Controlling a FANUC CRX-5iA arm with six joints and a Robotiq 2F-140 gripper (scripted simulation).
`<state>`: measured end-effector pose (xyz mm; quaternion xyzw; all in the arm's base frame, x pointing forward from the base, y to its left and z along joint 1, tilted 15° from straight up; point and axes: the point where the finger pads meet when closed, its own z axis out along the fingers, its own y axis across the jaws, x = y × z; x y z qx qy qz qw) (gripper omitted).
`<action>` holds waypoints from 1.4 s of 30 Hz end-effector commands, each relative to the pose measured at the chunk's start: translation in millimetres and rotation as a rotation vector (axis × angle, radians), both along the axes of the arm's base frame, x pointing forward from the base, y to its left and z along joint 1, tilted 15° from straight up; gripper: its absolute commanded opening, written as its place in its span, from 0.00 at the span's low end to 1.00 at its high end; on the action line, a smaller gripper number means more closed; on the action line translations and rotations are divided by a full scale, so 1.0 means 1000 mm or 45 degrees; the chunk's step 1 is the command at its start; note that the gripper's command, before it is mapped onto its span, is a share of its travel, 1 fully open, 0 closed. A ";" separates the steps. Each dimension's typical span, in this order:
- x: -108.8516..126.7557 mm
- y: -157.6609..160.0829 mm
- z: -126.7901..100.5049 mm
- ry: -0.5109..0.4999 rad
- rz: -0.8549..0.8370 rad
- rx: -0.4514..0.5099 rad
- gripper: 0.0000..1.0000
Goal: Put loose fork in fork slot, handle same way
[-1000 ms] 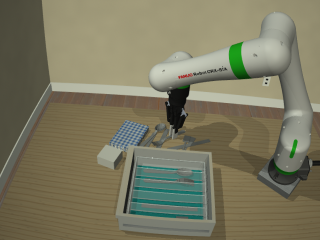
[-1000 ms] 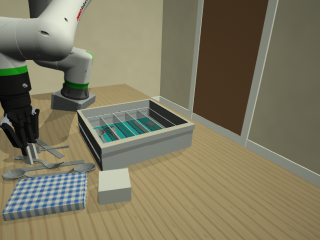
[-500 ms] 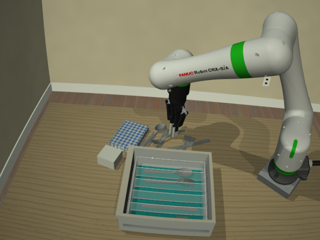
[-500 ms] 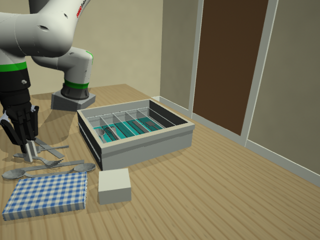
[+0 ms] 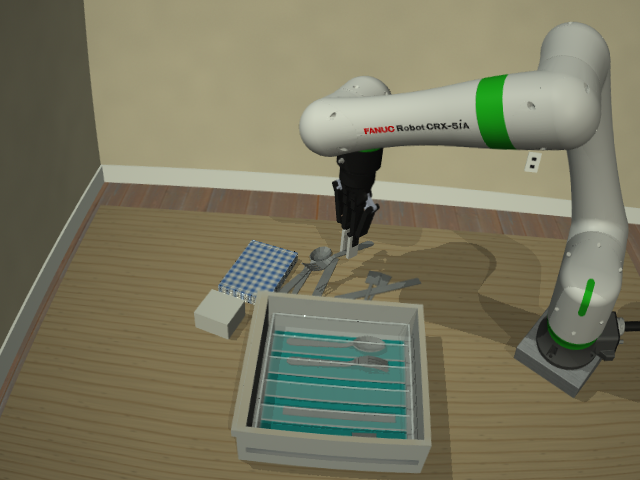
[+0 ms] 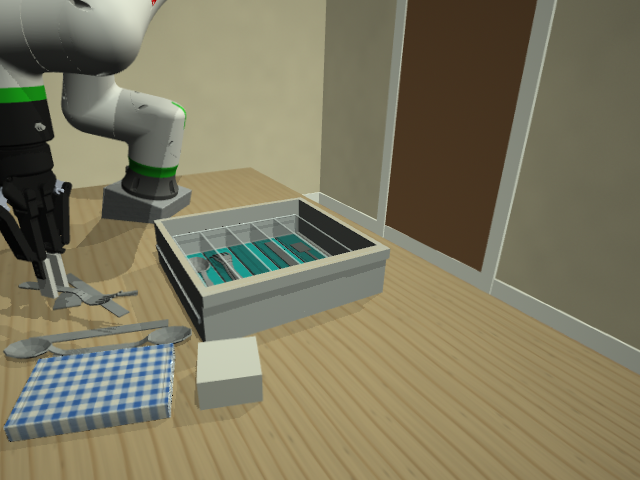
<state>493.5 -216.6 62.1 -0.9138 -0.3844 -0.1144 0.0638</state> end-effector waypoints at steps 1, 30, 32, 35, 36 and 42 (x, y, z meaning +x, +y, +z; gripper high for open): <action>-0.003 -0.004 0.020 0.000 0.000 0.000 0.04; -0.018 -0.024 0.112 0.000 0.000 0.000 0.04; -0.019 -0.024 0.113 0.000 0.000 0.000 0.04; -0.019 -0.024 0.114 0.000 0.000 0.000 0.04; -0.019 -0.024 0.114 0.000 0.000 0.000 0.04; -0.019 -0.024 0.114 0.000 0.000 0.000 0.04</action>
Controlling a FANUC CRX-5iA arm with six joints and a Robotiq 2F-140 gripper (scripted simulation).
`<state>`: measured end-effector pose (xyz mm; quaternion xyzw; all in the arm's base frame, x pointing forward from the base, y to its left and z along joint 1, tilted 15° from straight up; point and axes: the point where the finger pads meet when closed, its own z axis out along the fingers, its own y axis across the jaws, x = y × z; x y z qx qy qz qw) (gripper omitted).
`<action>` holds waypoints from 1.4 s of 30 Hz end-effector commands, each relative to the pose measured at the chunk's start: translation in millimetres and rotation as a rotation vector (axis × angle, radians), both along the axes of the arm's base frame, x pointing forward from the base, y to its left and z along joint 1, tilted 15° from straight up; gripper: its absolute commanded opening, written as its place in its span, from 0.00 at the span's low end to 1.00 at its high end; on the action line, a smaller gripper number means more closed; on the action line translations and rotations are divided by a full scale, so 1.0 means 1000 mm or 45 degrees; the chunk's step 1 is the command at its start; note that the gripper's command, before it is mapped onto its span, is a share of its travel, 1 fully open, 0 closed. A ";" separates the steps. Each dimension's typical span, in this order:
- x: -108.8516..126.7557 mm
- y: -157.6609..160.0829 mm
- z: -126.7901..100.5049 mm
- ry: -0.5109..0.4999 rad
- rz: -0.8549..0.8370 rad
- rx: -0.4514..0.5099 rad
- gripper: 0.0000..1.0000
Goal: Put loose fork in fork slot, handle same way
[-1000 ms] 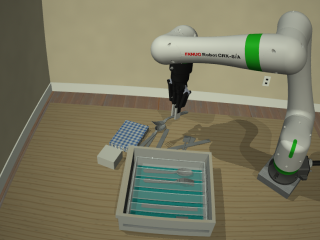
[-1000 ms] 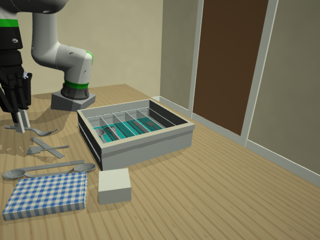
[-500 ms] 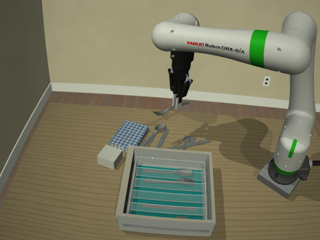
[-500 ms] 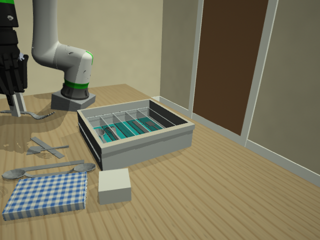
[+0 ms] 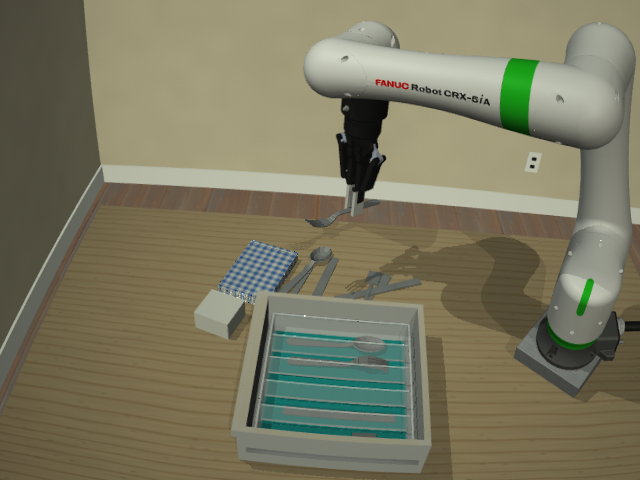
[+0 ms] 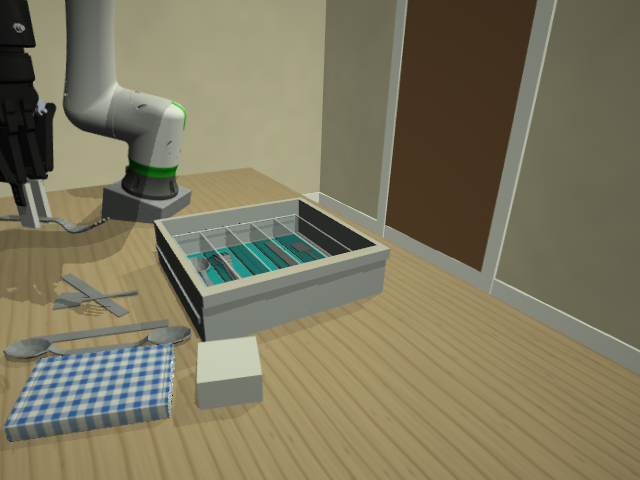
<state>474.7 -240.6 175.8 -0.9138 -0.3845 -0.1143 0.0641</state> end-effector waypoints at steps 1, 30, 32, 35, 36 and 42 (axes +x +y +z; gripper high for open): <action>0.000 0.000 0.000 0.000 0.000 0.000 0.04; 0.004 0.009 0.003 -0.052 0.252 -0.044 0.04; 0.006 0.013 0.003 -0.071 0.347 -0.060 0.04; 0.006 0.015 0.004 -0.082 0.401 -0.069 0.04; 0.007 0.017 0.004 -0.094 0.459 -0.079 0.04; 0.014 0.034 0.009 -0.180 0.882 -0.150 0.04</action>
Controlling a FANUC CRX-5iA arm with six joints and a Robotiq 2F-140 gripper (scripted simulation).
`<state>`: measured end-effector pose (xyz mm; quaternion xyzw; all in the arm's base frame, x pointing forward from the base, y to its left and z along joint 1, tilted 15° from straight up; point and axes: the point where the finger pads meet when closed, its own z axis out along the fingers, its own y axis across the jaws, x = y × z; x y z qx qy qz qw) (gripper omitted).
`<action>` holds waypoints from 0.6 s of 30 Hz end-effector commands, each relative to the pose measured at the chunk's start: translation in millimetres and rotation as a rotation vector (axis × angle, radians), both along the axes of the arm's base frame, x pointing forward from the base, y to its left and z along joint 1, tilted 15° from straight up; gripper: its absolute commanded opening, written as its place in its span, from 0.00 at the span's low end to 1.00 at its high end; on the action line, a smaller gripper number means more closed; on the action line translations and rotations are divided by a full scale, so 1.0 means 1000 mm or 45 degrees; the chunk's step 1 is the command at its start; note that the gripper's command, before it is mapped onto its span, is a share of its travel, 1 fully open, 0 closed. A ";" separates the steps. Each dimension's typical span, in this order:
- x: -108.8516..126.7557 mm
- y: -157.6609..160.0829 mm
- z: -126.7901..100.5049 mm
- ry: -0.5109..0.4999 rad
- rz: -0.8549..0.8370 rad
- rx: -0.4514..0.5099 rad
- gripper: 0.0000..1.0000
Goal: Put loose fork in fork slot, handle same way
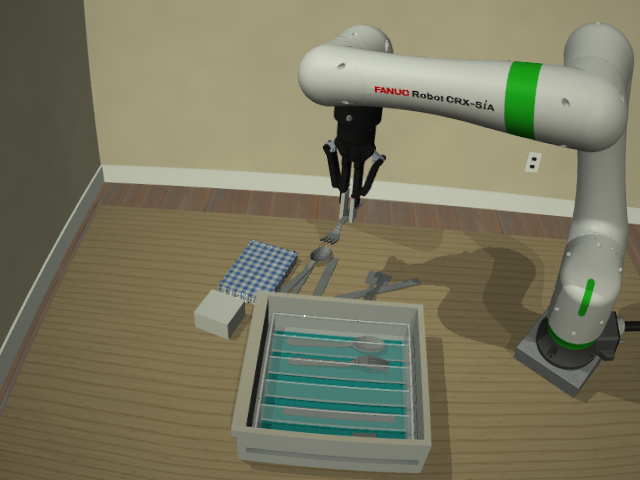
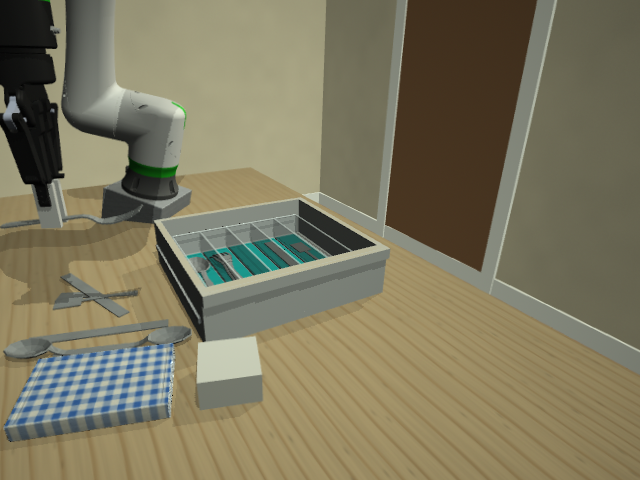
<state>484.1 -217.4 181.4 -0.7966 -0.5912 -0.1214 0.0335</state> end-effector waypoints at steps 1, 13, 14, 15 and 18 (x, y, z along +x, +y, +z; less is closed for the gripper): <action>0.005 0.014 0.004 -0.073 0.344 -0.052 0.04; 0.018 0.057 0.014 -0.200 1.031 -0.175 0.04; 0.019 0.062 0.015 -0.210 1.087 -0.185 0.04; 0.021 0.067 0.016 -0.221 1.146 -0.195 0.04; 0.024 0.083 0.020 -0.253 1.326 -0.227 0.04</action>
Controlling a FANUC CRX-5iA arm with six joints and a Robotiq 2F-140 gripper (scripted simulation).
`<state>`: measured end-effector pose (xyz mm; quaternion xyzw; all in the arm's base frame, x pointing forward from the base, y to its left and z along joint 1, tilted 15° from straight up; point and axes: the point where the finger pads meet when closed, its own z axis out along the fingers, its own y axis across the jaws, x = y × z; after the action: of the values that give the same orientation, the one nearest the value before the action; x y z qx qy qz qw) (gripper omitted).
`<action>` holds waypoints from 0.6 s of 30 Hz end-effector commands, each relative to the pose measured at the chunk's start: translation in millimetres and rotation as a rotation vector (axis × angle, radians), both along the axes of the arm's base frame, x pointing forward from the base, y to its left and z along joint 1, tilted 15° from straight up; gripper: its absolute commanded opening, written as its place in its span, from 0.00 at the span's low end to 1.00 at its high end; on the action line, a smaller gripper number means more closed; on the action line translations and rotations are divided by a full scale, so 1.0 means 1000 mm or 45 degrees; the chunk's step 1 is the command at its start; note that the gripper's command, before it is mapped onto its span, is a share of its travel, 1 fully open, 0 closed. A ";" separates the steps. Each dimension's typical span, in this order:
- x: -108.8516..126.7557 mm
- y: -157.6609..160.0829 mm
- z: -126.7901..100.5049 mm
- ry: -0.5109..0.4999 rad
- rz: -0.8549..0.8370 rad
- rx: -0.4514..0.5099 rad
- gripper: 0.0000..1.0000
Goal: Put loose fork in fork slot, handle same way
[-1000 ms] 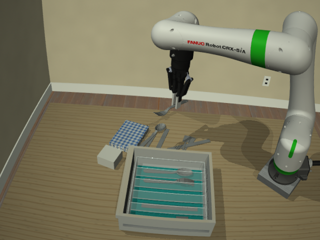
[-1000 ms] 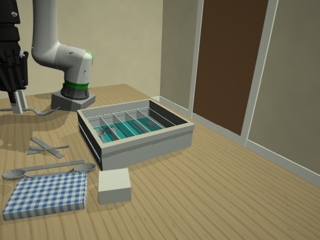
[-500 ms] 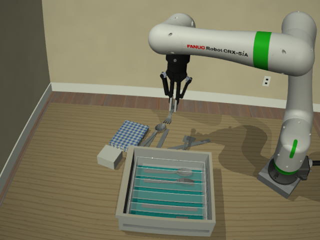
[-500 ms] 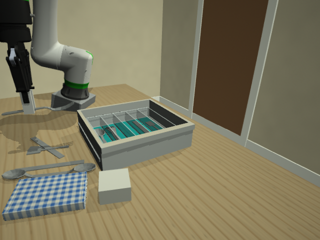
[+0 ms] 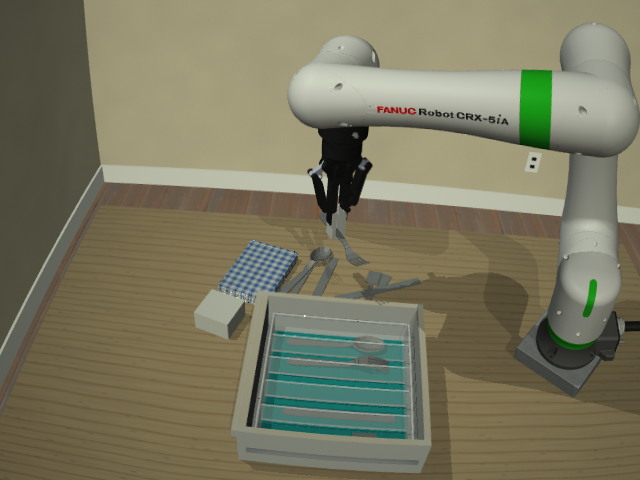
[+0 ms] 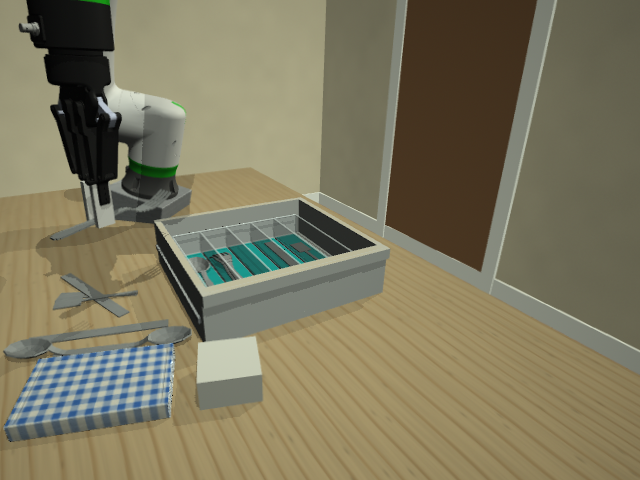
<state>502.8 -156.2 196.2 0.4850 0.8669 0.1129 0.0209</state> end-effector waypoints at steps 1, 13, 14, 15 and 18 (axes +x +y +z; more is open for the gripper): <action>0.006 0.027 0.007 -0.068 0.346 -0.048 0.04; 0.014 0.085 0.020 -0.191 1.054 -0.171 0.04; 0.014 0.090 0.021 -0.201 1.114 -0.182 0.04; 0.014 0.096 0.022 -0.212 1.175 -0.194 0.04; 0.015 0.112 0.026 -0.243 1.360 -0.227 0.04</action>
<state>515.9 -67.5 216.6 0.0753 0.9913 0.0841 0.0683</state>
